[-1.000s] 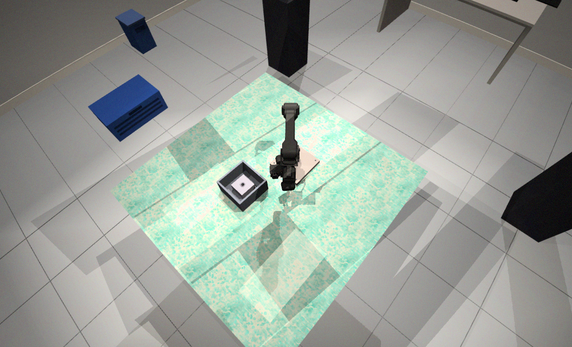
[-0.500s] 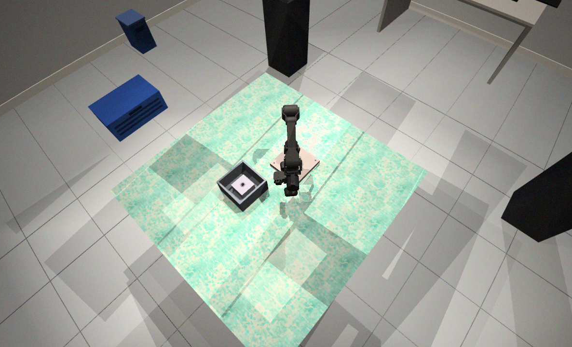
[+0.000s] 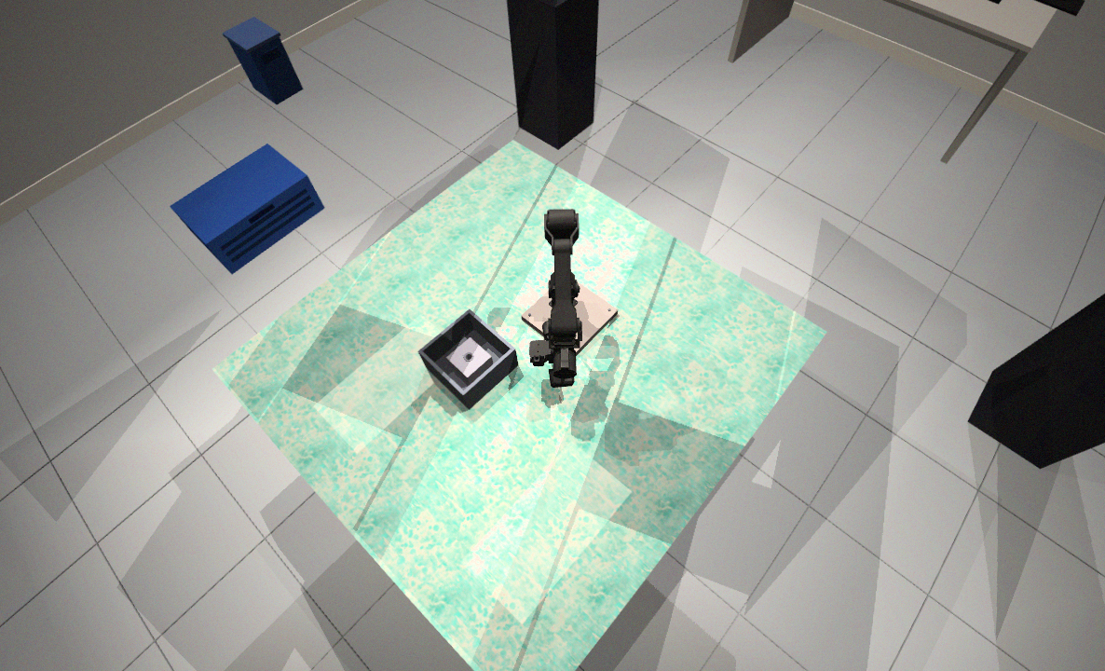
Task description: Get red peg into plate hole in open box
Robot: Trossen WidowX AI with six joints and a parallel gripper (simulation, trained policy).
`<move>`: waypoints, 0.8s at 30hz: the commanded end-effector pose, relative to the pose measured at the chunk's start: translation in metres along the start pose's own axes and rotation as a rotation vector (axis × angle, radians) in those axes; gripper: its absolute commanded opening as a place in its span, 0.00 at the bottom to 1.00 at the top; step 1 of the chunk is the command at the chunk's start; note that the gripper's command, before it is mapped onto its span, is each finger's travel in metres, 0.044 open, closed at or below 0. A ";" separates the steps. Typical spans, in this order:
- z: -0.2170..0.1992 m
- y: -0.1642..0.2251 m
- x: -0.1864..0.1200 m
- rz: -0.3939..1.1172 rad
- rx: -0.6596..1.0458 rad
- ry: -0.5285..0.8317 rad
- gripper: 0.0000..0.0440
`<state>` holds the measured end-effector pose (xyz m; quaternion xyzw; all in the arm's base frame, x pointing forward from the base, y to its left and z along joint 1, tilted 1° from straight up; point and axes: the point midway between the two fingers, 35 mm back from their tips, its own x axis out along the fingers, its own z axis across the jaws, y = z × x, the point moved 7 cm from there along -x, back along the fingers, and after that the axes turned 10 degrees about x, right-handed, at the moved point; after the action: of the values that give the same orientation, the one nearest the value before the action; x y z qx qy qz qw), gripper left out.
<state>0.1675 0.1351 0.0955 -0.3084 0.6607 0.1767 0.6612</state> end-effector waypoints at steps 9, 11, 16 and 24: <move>-0.001 -0.001 0.012 0.015 0.015 0.077 0.01; 0.001 -0.007 0.005 -0.010 0.012 0.066 0.00; 0.002 -0.017 -0.014 -0.055 0.006 0.048 0.00; 0.003 -0.039 -0.054 -0.114 0.036 0.004 0.00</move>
<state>0.1867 0.1206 0.1399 -0.3323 0.6558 0.1344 0.6644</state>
